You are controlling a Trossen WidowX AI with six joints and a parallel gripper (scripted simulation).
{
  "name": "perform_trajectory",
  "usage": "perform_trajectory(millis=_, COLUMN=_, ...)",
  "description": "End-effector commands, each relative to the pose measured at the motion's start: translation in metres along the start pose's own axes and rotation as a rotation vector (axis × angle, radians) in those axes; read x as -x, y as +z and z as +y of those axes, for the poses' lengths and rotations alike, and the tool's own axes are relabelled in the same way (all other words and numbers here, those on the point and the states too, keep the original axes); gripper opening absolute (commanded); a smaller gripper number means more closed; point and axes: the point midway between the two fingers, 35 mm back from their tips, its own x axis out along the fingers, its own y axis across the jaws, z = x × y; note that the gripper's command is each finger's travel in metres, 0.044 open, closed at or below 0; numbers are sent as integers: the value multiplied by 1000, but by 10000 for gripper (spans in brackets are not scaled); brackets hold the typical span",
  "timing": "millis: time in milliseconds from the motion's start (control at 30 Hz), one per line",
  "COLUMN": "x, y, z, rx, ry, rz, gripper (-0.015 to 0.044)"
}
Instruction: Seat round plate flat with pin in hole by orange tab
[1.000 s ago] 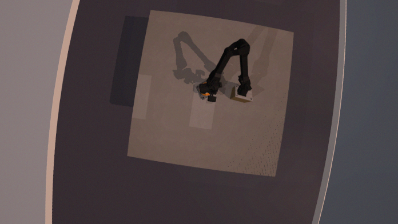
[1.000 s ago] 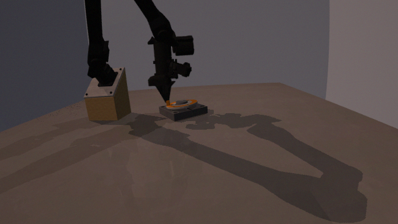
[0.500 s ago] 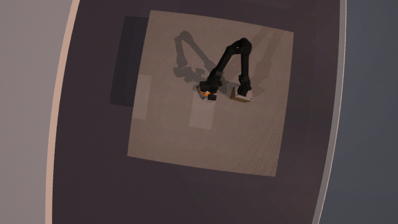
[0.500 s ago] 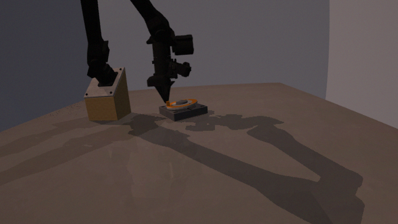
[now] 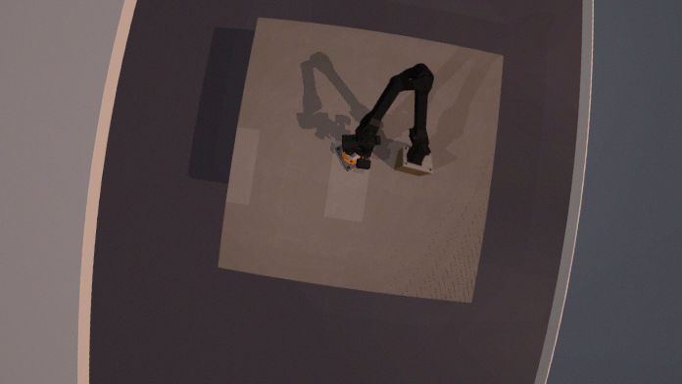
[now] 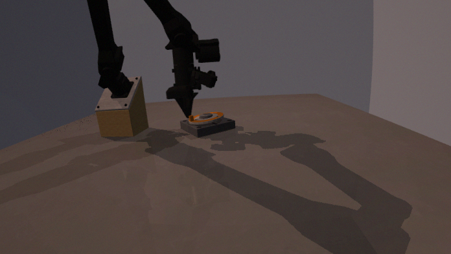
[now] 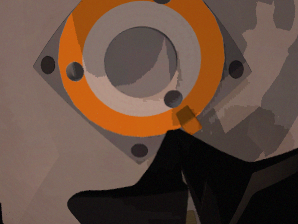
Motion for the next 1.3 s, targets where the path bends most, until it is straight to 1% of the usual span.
perform_trajectory(millis=0, x=1, y=3, z=-8, rx=-12, ry=-14, rz=-7, gripper=0)
perform_trajectory(millis=1267, x=6, y=30, z=-33, rx=-13, ry=-16, rz=-8, gripper=0)
